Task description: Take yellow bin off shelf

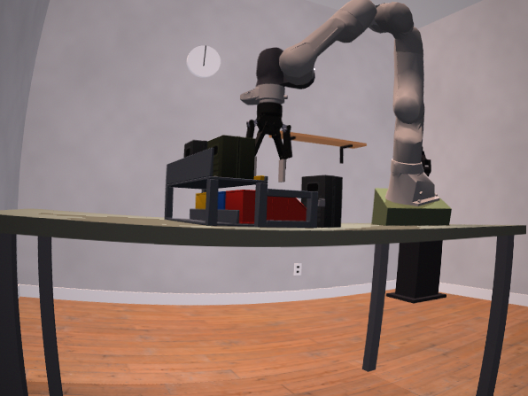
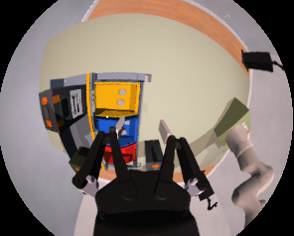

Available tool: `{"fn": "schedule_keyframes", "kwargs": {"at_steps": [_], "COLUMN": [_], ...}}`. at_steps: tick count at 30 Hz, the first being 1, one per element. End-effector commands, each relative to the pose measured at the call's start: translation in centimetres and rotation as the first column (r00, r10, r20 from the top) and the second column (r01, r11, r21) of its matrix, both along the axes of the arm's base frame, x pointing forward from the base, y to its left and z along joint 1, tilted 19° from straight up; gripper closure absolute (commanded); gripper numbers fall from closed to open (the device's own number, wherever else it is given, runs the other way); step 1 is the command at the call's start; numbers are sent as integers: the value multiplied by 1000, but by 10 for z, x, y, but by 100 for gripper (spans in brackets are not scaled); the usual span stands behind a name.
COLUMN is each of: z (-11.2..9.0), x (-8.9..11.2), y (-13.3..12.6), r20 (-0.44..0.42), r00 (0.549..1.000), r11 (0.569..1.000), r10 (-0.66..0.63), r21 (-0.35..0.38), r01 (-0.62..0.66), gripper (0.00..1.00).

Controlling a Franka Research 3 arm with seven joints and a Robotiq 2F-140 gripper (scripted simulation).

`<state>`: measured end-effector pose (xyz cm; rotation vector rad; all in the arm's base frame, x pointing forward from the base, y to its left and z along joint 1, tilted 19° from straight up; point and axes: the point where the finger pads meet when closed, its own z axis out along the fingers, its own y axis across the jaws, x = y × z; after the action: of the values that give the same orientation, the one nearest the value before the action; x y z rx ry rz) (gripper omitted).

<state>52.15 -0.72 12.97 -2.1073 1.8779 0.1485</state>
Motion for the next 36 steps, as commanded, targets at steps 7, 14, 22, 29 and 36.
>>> {"fn": "schedule_keyframes", "kwargs": {"at_steps": [7, 14, 22, 29, 36], "z": [-9, -9, -10, -11, -10], "x": [30, 30, 33, 33, 33], "y": [-45, -45, -49, -49, -48], "r20": [6, 6, 7, 6, 10], "r00": [1000, 1000, 1000, 1000, 1000], "r11": [1000, 1000, 1000, 1000, 1000], "r10": [11, 11, 10, 11, 12], "r21": [-6, -6, -6, -6, -7], "r01": [-11, -11, -10, -11, -12], "gripper": [43, 43, 43, 43, 43]}}
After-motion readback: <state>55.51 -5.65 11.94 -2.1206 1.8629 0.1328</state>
